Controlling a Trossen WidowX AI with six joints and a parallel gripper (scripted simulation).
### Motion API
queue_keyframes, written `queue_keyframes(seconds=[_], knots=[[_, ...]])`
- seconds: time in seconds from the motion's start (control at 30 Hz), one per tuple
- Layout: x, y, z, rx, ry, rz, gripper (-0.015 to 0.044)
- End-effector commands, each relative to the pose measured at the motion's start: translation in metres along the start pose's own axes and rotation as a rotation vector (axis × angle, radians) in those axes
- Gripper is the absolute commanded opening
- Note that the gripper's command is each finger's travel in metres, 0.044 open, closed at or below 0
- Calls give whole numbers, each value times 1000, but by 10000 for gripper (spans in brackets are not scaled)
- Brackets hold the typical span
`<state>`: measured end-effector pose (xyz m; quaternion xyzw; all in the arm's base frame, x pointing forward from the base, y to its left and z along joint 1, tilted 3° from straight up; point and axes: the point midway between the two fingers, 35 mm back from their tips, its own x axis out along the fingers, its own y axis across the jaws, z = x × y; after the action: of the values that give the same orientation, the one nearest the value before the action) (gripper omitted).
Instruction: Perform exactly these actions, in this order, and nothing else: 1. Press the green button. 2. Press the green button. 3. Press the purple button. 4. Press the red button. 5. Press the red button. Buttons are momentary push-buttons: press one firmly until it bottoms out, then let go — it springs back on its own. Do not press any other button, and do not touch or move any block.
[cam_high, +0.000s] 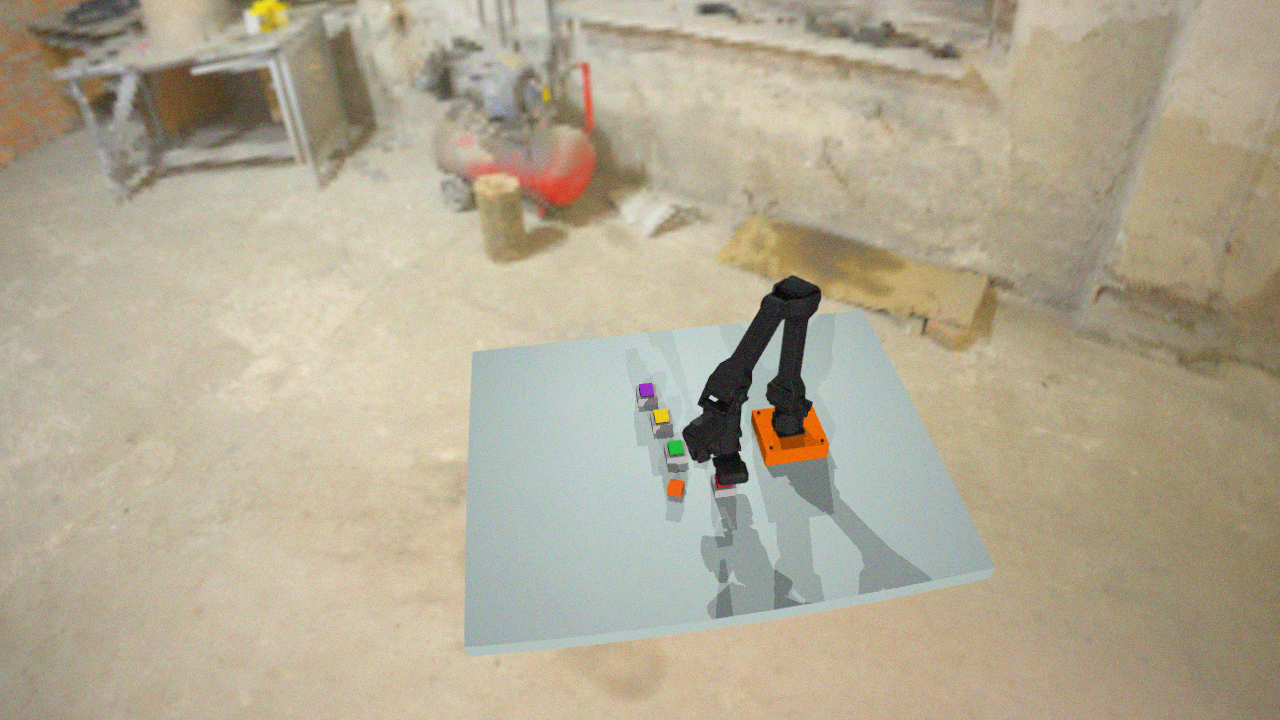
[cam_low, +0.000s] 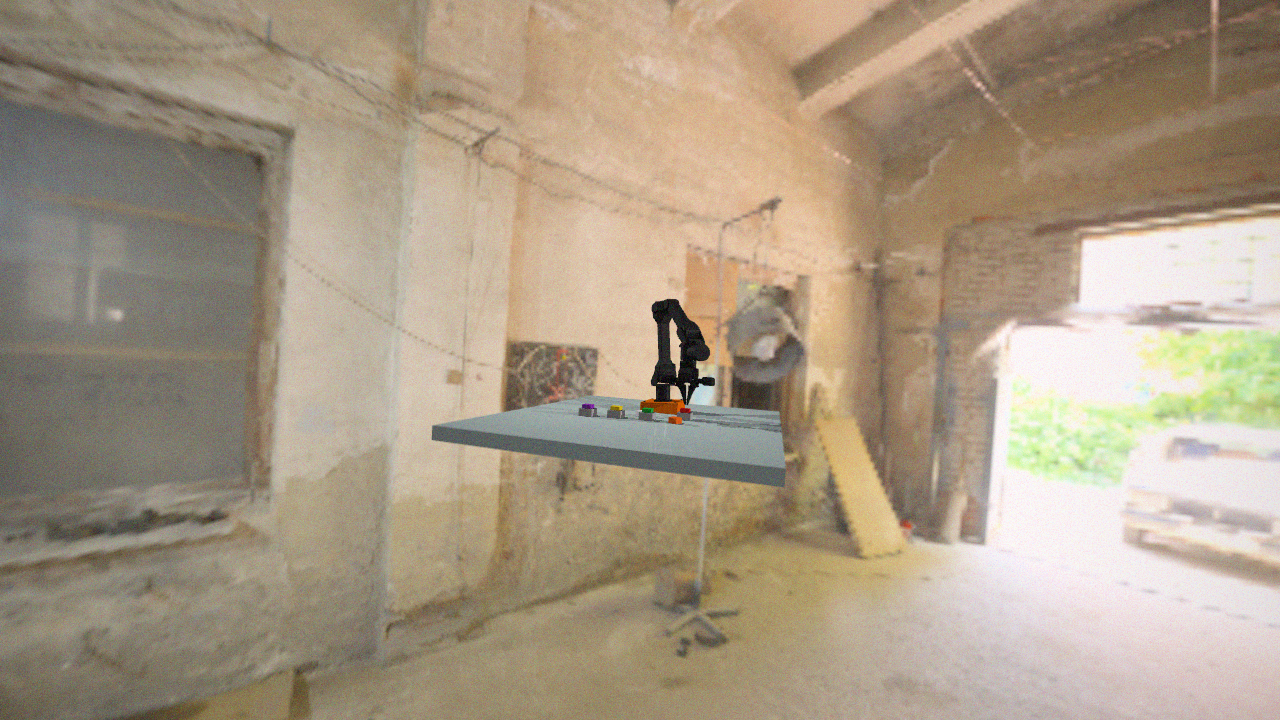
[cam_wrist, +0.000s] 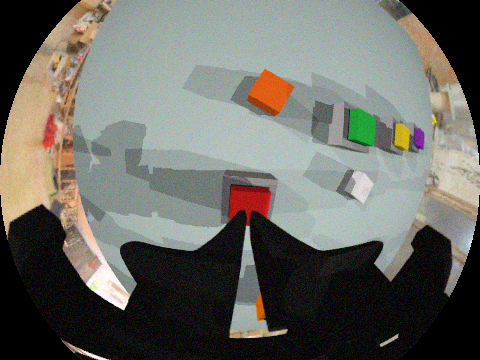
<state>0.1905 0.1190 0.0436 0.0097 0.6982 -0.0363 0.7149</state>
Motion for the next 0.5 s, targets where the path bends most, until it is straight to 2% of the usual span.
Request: queue_keyframes(seconds=[0.0, 0.47], knots=[[9, -2, -1, 0, 4, -11, 20], [21, -3, -2, 0, 4, -11, 20]])
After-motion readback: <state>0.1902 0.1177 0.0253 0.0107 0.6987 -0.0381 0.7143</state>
